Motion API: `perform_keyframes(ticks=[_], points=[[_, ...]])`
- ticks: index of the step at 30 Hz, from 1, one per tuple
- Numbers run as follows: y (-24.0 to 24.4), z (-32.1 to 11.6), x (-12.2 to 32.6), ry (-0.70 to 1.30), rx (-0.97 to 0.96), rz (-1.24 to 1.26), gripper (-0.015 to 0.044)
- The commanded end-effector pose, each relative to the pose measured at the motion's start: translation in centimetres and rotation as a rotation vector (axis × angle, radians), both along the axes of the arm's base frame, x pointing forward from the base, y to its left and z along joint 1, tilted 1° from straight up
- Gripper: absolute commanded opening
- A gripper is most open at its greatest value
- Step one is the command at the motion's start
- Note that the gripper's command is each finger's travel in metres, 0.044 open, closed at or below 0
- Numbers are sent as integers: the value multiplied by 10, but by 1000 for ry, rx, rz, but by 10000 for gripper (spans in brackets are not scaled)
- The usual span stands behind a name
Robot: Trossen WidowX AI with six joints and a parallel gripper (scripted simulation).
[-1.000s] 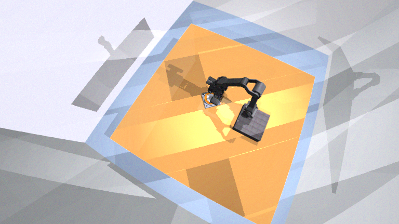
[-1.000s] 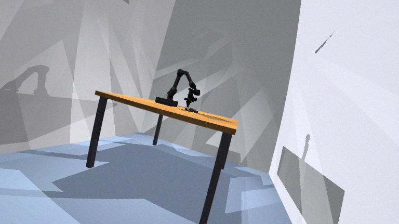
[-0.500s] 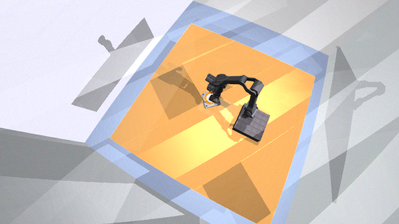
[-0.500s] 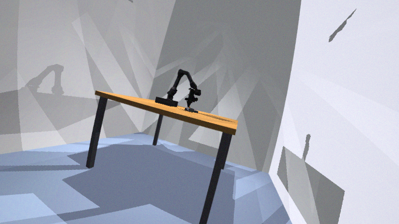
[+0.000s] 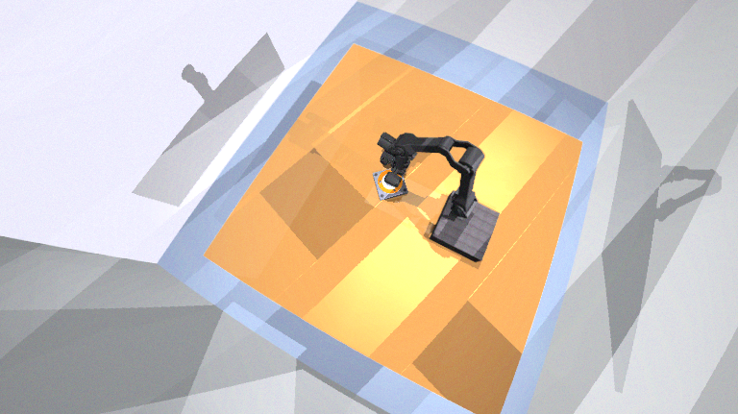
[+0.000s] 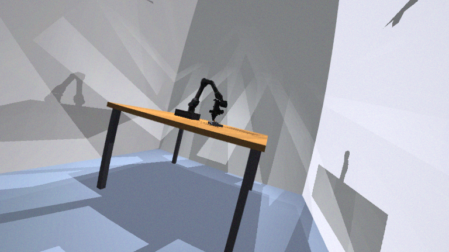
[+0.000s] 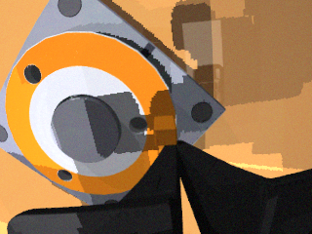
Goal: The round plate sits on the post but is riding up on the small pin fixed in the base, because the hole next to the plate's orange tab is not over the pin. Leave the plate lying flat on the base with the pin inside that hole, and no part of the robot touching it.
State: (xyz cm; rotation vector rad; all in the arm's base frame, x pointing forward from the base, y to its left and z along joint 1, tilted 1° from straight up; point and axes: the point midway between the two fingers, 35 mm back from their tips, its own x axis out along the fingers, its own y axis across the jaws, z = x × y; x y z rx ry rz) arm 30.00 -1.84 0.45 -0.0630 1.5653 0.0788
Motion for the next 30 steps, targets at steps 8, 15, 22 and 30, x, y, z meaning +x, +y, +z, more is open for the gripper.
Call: perform_keyframes(ticks=[8,15,22,30], points=[[-2,3,15,-8,-4,5,0],[0,3,23,-9,-4,5,0],[2,4,30,-10,-3,5,0],[4,4,34,-10,-3,5,0]])
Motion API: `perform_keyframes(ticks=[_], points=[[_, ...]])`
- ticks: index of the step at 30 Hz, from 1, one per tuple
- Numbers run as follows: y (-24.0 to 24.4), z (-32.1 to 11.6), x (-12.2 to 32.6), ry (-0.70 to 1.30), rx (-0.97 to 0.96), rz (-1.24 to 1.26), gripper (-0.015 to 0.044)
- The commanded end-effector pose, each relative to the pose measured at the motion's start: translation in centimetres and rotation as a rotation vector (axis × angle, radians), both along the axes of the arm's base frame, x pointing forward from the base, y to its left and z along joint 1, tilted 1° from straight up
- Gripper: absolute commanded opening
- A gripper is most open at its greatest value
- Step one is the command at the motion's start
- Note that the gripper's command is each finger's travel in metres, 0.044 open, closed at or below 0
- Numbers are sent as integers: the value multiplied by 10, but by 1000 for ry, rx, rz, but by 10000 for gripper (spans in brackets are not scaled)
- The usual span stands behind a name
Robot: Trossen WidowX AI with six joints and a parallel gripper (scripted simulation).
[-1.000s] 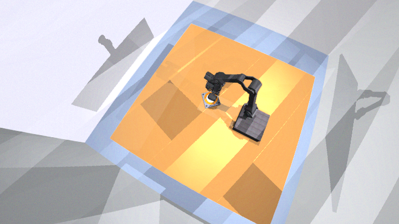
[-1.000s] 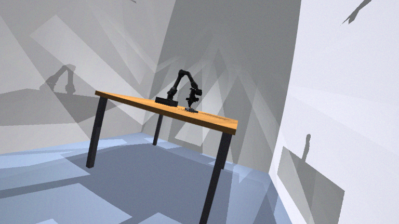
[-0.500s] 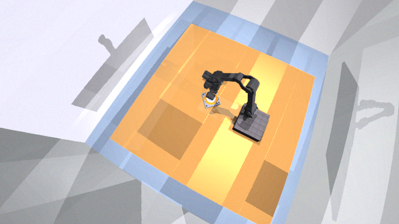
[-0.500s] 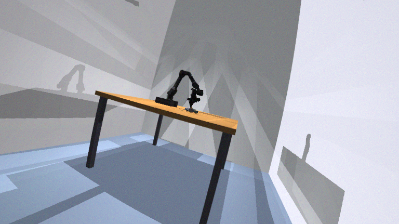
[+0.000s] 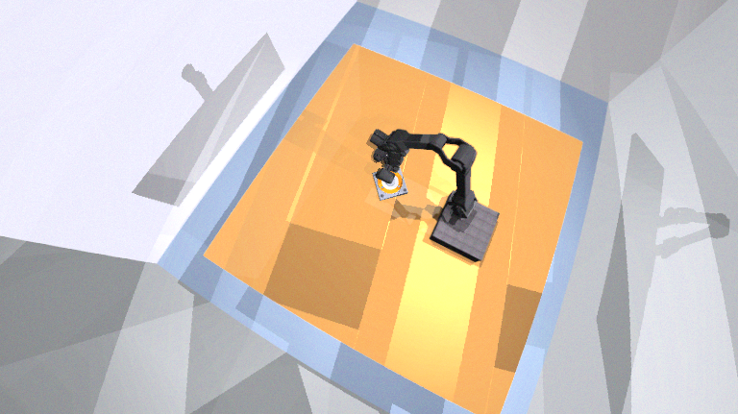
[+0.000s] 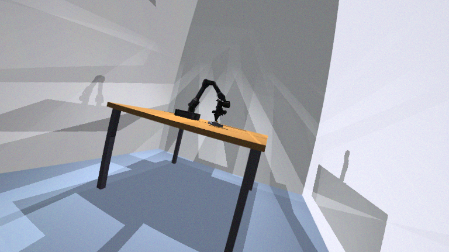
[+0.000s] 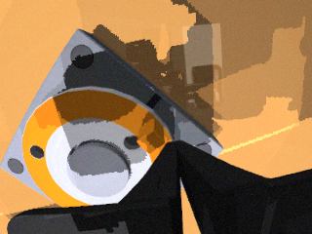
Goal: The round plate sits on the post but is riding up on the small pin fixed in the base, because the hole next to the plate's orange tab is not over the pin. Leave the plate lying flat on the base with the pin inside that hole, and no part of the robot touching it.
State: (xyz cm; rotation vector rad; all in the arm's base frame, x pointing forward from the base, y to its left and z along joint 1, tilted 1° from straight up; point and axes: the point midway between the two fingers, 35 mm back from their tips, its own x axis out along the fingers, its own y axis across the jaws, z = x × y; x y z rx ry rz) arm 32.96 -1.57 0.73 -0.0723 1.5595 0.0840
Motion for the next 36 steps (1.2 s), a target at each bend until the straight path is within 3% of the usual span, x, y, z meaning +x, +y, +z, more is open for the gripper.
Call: perform_keyframes(ticks=[1,11,19,36], points=[[1,1,5,-5,-1,-4,0],[4,1,10,-5,0,-4,0],[4,44,3,-5,-1,-4,0],[4,36,3,-3,0,1,0]])
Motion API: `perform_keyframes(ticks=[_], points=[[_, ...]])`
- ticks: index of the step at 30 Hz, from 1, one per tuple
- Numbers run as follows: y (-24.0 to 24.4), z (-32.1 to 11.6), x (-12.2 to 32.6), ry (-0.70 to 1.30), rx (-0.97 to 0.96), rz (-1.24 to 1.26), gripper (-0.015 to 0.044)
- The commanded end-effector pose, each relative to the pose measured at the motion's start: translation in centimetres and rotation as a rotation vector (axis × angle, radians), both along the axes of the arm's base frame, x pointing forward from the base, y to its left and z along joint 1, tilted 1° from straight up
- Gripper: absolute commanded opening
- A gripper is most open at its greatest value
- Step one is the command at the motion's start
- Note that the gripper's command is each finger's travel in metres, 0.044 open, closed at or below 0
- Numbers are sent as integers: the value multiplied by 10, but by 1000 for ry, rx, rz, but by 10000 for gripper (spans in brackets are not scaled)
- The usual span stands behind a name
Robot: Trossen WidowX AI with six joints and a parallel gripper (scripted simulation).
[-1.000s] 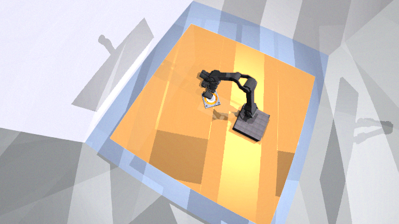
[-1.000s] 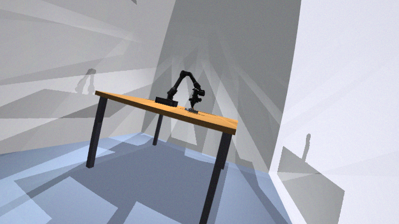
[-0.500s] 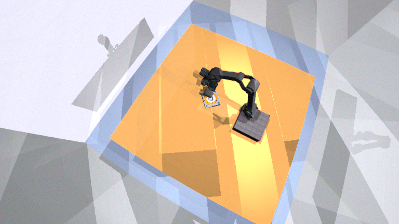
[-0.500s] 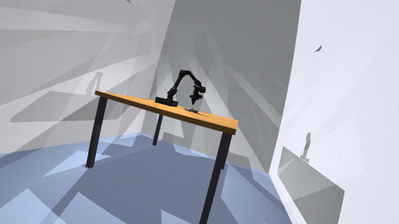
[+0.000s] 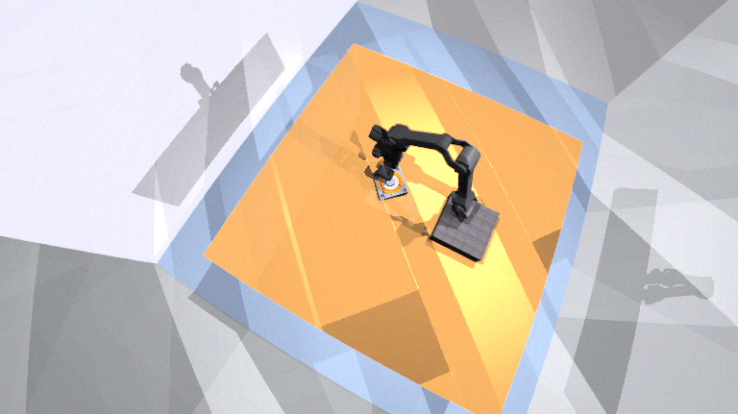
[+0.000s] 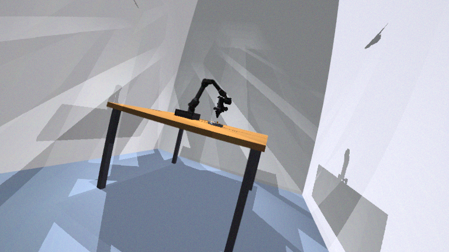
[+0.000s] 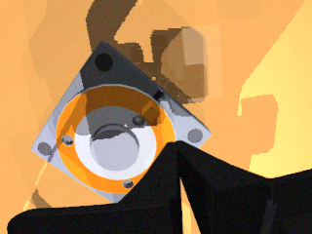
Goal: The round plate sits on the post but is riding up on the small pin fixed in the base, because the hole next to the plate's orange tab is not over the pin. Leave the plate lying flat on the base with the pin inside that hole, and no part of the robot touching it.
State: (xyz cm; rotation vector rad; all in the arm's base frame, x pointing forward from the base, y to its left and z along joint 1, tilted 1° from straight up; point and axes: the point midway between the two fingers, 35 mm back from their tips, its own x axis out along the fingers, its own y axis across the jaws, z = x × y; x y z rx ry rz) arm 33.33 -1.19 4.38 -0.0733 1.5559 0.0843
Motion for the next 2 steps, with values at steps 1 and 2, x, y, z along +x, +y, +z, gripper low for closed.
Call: perform_keyframes(ticks=[1,2], points=[[0,-1,-1,1,0,0,0],[0,-1,-1,1,0,0,0]])
